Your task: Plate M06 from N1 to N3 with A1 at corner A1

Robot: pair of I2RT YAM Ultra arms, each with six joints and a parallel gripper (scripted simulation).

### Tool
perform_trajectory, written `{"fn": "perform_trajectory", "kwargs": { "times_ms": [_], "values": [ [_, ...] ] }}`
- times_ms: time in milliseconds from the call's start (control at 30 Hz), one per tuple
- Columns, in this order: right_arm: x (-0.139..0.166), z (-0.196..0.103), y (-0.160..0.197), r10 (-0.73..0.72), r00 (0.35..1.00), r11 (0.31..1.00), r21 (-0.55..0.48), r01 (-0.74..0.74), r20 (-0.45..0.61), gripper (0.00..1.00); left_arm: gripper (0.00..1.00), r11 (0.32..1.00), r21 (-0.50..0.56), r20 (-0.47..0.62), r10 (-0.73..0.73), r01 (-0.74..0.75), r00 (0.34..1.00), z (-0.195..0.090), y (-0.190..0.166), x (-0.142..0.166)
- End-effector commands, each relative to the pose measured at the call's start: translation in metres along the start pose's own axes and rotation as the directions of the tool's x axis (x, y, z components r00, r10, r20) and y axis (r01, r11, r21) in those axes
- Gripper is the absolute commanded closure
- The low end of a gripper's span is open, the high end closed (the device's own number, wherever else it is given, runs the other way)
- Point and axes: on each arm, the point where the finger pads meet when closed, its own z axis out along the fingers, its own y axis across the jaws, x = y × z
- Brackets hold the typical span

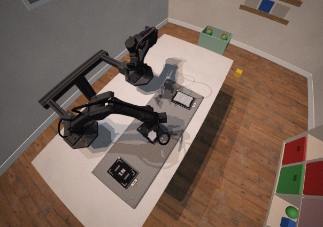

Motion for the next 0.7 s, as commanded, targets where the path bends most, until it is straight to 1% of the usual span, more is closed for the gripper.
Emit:
{"fn": "perform_trajectory", "kwargs": {
  "times_ms": [0, 400, 667],
  "values": [
    [-0.0079, -0.0243, 0.0114, 0.002, 0.999, 1.0, -0.029, 0.0, 0.038, 0.18, 0.0, 1.0, -0.003, 0.033, -0.02, 0.02, 0.999, -0.0079, 0.0037, -0.0115],
    [-0.0088, -0.0244, 0.0125, 0.002, 0.999, 0.999, -0.034, -0.001, 0.042, 0.18, 0.0, 1.0, -0.003, 0.033, -0.02, 0.02, 0.999, -0.0079, 0.0037, -0.0115],
    [-0.0099, -0.0267, 0.0176, -0.002, 0.999, 0.997, -0.071, 0.006, 0.054, 0.18, 0.0, 1.0, -0.003, 0.033, -0.02, 0.02, 0.999, -0.0079, 0.0037, -0.0115]
  ]
}}
